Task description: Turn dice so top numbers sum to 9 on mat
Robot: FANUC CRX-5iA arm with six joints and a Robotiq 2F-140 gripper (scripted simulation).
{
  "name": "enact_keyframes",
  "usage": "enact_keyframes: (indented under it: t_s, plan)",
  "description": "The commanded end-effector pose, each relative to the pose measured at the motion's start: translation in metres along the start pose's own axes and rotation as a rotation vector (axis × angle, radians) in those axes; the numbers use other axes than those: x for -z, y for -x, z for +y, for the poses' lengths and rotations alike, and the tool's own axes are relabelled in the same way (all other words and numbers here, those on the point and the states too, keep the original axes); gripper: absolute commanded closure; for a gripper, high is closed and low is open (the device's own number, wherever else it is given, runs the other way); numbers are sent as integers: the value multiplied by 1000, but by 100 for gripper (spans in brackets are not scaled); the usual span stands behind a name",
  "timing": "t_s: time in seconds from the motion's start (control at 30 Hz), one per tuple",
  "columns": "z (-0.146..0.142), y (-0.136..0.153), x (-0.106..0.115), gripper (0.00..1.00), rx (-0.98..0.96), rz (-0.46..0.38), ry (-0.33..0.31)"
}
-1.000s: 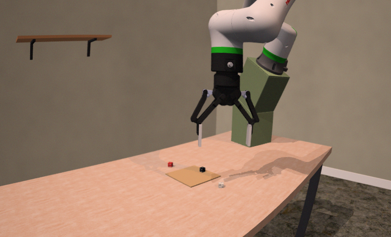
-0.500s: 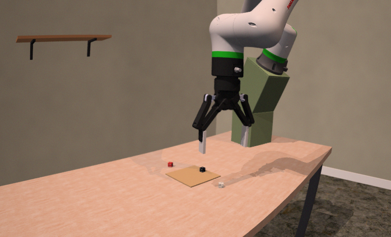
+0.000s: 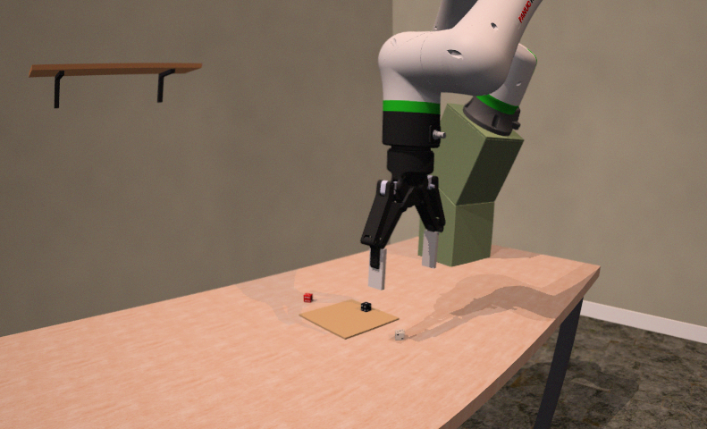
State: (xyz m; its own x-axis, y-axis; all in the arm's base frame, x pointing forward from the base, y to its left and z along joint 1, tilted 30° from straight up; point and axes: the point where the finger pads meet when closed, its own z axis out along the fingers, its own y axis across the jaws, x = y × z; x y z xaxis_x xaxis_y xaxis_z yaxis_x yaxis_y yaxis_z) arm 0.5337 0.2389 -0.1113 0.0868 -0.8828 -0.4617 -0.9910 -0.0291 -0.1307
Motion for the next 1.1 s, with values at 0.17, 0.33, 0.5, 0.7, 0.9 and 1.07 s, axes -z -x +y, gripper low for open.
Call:
enact_keyframes:
  t_s: [0.17,0.33,0.5,0.7,0.9,1.07]
  plan:
    - [1,-1,-9,0,308,-19,-7]
    - [2,-2,-13,0,432,-18,-8]
    - [2,-3,-17,0,542,-18,-9]
    - [3,-3,-22,0,704,-17,-10]
    - [3,-4,-23,0,735,-17,-10]
    - [3,-4,-23,81,735,-17,-10]
